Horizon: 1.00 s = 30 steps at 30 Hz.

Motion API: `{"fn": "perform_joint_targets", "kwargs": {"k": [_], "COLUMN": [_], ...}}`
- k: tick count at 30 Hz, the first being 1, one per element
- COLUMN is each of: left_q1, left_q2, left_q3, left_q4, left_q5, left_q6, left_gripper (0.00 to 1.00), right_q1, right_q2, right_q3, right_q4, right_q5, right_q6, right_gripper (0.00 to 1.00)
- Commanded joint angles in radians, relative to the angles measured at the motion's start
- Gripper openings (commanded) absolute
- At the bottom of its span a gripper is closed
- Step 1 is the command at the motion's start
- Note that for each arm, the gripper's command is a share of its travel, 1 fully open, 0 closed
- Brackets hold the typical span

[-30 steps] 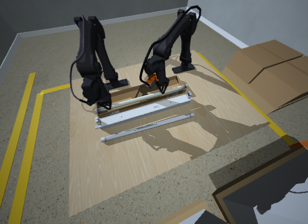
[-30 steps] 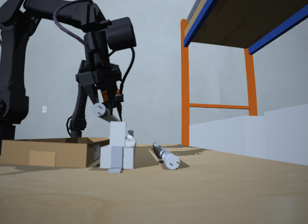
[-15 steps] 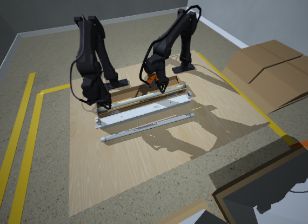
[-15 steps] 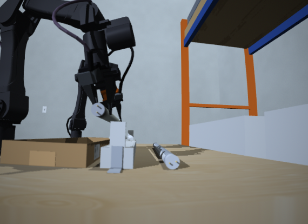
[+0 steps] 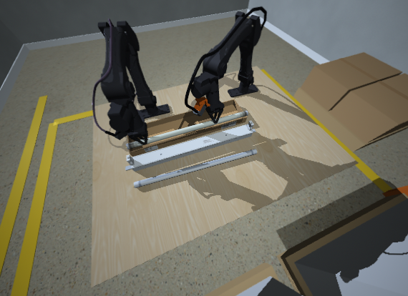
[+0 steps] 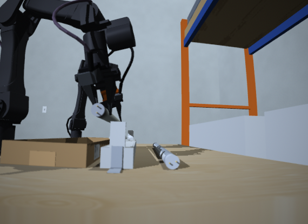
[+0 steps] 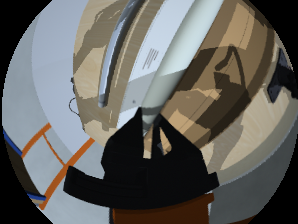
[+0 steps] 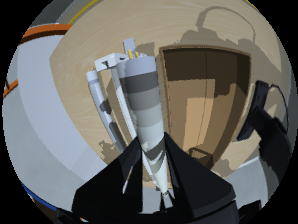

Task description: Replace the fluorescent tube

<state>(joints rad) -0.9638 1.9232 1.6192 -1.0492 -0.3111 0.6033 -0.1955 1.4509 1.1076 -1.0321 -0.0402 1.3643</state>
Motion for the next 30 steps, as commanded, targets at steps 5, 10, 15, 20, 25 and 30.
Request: {"fn": "perform_joint_targets", "kwargs": {"k": [5,10,15,20,25,30], "left_q1": [-0.001,-0.015,-0.021,-0.019,-0.026,-0.031], "left_q2": [0.019,-0.028,-0.037,-0.035,-0.04,-0.045], "left_q3": [0.032,0.028,-0.008,0.006,0.02,-0.009], "left_q4": [0.016,0.013,0.008,0.0,-0.009,0.003], "left_q5": [-0.004,-0.005,-0.009,-0.003,-0.002,-0.009], "left_q6": [-0.008,-0.014,-0.024,-0.022,-0.023,-0.033], "left_gripper": [0.11,0.11,0.11,0.11,0.11,0.11], "right_q1": [0.001,0.0,-0.017,-0.002,-0.001,-0.02], "right_q2": [-0.028,-0.026,-0.039,-0.042,-0.046,-0.051], "right_q3": [0.018,0.005,-0.034,-0.014,-0.049,-0.03], "right_q4": [-0.002,-0.017,-0.019,0.007,0.011,-0.021], "right_q5": [0.004,0.0,-0.002,-0.009,-0.01,-0.007], "right_q6": [0.007,-0.008,-0.012,-0.003,-0.005,-0.015], "right_gripper": [0.11,0.11,0.11,0.11,0.11,0.11]}}
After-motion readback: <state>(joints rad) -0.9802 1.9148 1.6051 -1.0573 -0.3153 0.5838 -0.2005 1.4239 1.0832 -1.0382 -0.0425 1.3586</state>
